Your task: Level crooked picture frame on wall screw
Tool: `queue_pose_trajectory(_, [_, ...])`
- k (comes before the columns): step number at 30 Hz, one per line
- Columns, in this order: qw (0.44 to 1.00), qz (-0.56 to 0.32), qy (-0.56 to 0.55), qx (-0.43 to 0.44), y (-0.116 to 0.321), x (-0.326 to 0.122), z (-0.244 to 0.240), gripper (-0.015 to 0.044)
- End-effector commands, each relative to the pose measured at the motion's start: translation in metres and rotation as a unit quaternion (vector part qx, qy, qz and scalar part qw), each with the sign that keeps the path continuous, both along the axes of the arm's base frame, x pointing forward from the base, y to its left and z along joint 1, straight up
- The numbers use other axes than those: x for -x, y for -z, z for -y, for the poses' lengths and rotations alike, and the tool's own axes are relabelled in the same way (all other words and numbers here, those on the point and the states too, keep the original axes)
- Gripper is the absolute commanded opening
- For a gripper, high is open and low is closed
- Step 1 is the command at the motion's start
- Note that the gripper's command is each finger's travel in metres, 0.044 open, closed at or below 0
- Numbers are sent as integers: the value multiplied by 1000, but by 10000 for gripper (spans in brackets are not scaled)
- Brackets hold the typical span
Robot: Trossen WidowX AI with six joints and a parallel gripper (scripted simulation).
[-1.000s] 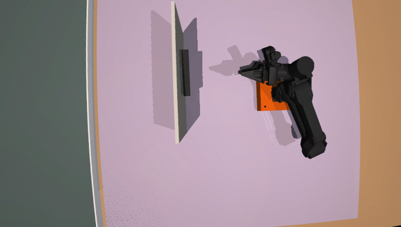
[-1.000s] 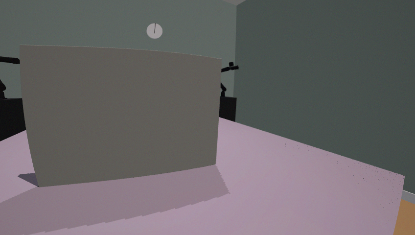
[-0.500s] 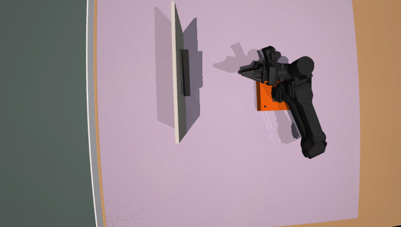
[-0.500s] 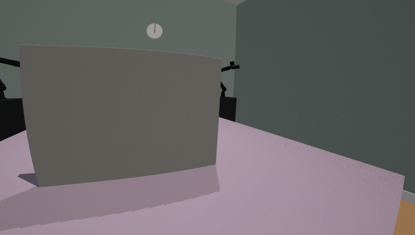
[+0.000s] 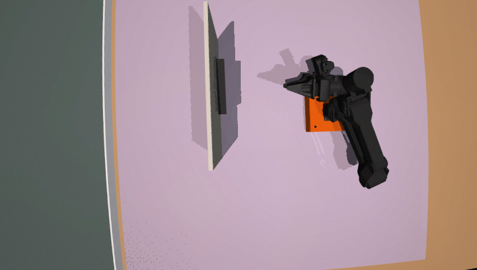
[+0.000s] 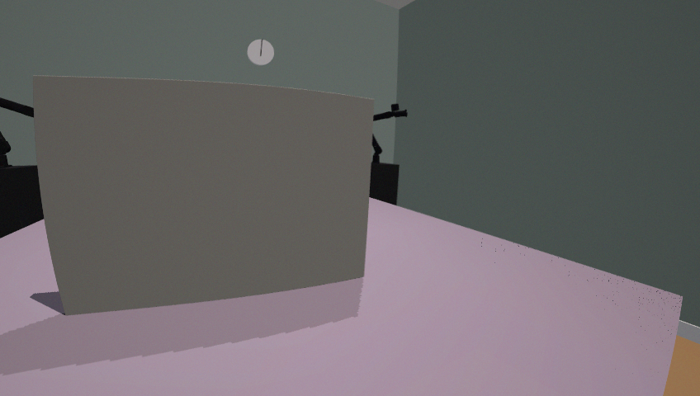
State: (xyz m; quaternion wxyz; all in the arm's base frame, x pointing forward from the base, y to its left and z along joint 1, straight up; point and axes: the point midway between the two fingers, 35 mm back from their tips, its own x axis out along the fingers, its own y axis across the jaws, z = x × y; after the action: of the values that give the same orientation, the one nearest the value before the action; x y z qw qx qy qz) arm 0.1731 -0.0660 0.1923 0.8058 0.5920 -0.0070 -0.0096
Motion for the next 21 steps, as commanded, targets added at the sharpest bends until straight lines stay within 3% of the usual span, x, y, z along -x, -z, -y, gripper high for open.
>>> queue_pose_trajectory(1, [1000,0,-2,1,0,0,-1,260])
queue_pose_trajectory(9, [1000,-1,-1,-5,1,-2,2,260])
queue_pose_trajectory(21, [998,-8,-8,-55,25,-48,22,260])
